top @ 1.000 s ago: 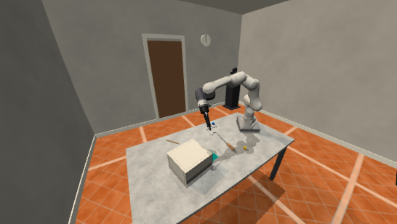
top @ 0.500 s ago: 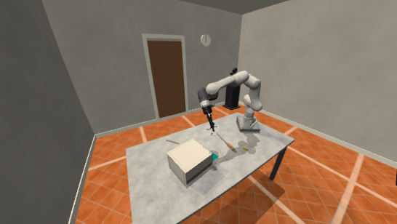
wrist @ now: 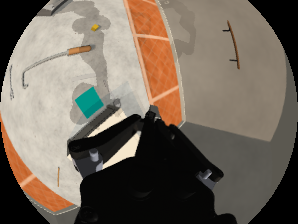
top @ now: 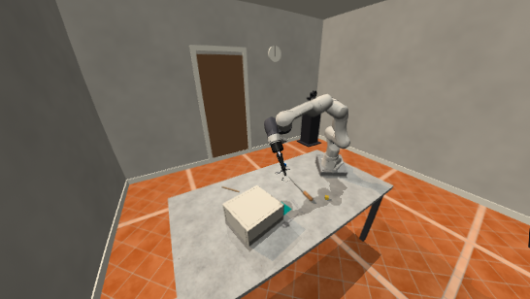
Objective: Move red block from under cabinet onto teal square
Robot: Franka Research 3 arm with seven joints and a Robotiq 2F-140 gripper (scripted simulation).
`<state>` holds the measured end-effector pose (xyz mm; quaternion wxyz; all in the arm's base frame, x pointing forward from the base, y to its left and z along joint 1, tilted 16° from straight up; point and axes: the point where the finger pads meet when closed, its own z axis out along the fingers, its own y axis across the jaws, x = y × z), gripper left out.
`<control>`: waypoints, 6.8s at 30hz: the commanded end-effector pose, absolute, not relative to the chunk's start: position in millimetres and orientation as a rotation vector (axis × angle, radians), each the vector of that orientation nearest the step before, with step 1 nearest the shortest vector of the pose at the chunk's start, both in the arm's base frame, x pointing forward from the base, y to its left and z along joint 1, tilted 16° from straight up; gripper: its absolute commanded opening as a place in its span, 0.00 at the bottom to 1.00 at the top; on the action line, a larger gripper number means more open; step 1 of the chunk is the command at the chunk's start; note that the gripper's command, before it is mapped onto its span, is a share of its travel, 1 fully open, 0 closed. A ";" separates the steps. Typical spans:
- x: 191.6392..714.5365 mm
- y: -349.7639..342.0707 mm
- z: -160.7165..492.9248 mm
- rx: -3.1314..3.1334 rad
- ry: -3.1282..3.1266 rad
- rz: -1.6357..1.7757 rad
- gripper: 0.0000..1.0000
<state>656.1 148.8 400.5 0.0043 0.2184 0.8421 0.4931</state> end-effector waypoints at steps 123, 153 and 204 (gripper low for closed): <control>414.9 156.4 231.0 2.216 2.245 0.427 0.00; 414.4 156.3 239.0 1.469 2.703 0.405 0.00; 415.2 157.8 232.0 -0.722 2.837 0.122 0.00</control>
